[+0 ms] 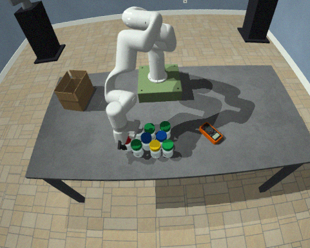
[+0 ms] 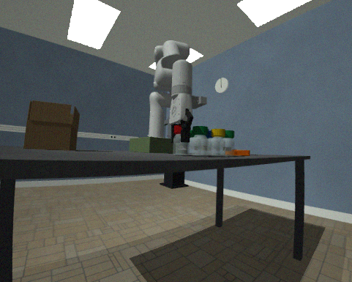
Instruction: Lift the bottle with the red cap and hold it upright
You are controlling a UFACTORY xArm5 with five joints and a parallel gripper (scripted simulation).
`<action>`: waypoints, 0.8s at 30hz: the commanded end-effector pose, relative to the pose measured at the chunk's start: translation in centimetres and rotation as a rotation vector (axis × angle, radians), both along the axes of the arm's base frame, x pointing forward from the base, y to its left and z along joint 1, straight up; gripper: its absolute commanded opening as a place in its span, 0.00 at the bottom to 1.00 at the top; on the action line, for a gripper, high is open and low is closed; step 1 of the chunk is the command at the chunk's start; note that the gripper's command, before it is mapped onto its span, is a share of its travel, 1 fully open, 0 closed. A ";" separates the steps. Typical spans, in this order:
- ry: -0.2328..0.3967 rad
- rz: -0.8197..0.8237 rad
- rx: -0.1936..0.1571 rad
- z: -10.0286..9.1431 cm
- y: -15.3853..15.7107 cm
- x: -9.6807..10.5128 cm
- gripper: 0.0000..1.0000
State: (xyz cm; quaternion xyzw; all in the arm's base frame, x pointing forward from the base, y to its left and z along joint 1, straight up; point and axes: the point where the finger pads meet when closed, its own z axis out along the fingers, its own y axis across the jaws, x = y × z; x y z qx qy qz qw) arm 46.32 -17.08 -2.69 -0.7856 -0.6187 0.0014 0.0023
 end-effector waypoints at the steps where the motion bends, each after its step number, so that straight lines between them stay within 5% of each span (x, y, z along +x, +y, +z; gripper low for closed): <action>1: -0.003 0.000 -0.003 0.1 0.2 0.2 0.79; 11: -0.003 0.000 -0.003 0.1 0.4 0.2 0.79; 24: -0.003 0.000 -0.003 2.6 0.3 0.2 0.79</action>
